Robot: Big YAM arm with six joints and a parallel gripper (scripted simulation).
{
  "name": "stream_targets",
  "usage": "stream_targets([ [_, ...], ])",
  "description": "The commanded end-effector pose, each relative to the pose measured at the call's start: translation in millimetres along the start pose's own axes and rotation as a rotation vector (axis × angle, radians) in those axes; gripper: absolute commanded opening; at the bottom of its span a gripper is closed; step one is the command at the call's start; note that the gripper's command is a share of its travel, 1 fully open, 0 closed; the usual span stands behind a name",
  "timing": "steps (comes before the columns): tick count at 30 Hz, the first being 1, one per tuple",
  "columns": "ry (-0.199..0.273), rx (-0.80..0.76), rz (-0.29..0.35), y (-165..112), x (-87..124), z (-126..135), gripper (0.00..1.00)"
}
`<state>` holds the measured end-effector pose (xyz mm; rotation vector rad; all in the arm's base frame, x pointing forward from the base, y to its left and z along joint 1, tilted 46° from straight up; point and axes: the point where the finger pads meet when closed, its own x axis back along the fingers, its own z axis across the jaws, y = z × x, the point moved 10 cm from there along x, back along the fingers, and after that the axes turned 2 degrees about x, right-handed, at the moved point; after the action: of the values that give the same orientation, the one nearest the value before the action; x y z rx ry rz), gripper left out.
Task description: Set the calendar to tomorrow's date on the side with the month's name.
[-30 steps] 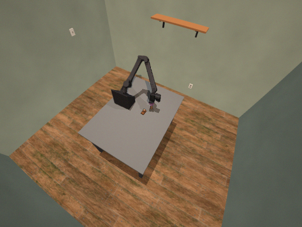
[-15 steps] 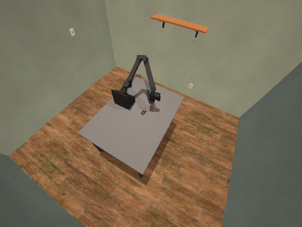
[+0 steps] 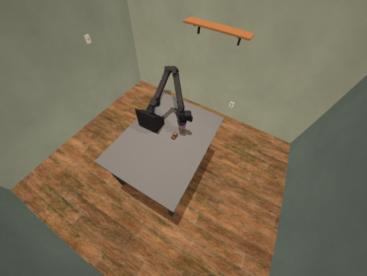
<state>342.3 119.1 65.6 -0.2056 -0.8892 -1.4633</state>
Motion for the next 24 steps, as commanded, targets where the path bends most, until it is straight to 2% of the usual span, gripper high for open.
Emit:
stream_targets([
  [1, -0.011, -0.031, -0.033, 0.6, 7.1, -7.7, 0.45],
  [5, -0.016, -0.030, -0.050, -5.2, 0.8, -8.1, 0.45],
  [9, -0.014, -0.015, -0.100, -13.5, -7.0, -3.1, 0.45],
  [14, -0.015, -0.015, -0.196, -23.9, -7.4, -1.7, 0.45],
  [16, -0.015, -0.015, -0.196, -23.9, -7.4, -1.7, 0.45],
  [21, -0.008, -0.004, -0.268, -26.9, -2.9, 4.2, 0.45],
  [24, -0.010, -0.011, -0.279, -27.9, -1.3, 2.2, 0.45],
])
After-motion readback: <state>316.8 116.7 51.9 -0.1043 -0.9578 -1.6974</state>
